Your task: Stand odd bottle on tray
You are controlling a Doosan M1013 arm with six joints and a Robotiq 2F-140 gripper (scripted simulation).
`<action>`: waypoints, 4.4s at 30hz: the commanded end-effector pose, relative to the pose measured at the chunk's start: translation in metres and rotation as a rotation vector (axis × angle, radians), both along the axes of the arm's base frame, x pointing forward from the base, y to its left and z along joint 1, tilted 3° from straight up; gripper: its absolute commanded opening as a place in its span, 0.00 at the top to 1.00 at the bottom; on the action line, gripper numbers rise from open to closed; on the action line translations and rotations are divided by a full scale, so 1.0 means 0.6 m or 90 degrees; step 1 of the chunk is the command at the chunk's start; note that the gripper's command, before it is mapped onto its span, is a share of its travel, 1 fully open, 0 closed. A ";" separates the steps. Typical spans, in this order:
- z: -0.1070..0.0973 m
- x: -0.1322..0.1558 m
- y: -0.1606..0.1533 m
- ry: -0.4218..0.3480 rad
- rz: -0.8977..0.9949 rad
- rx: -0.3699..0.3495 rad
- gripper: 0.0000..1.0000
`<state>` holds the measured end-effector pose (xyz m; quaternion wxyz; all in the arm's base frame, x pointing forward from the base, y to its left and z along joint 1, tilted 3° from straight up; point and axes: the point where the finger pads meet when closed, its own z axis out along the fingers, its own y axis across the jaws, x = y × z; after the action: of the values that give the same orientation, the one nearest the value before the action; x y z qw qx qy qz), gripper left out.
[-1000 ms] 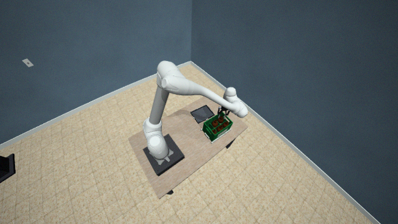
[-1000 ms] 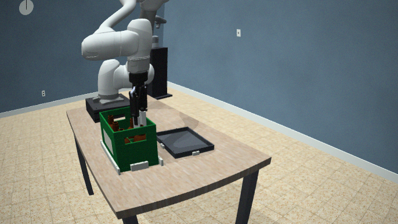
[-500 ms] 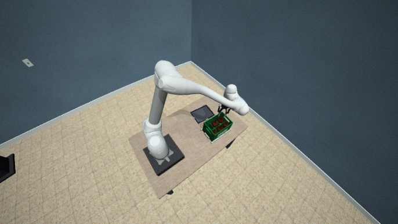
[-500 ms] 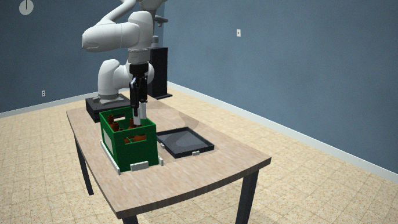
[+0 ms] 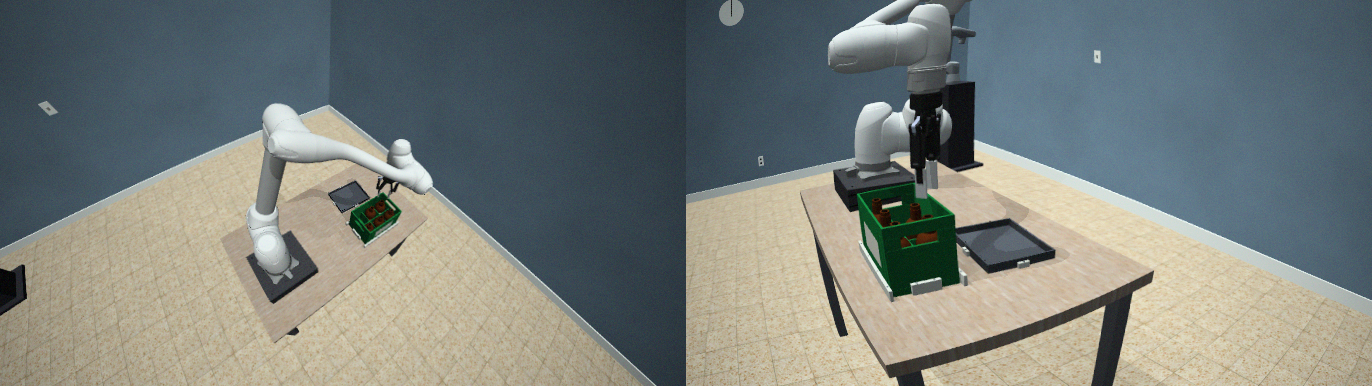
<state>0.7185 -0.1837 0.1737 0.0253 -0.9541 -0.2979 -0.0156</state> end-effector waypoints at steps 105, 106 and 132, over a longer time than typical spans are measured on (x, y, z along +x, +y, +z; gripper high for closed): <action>0.008 -0.315 -0.093 -0.001 -0.005 -0.002 0.62; 0.008 -0.315 -0.093 -0.001 -0.005 -0.002 0.62; 0.008 -0.315 -0.093 -0.001 -0.005 -0.002 0.62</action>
<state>0.5323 -0.2388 0.1798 0.0240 -0.9561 -0.2916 -0.0167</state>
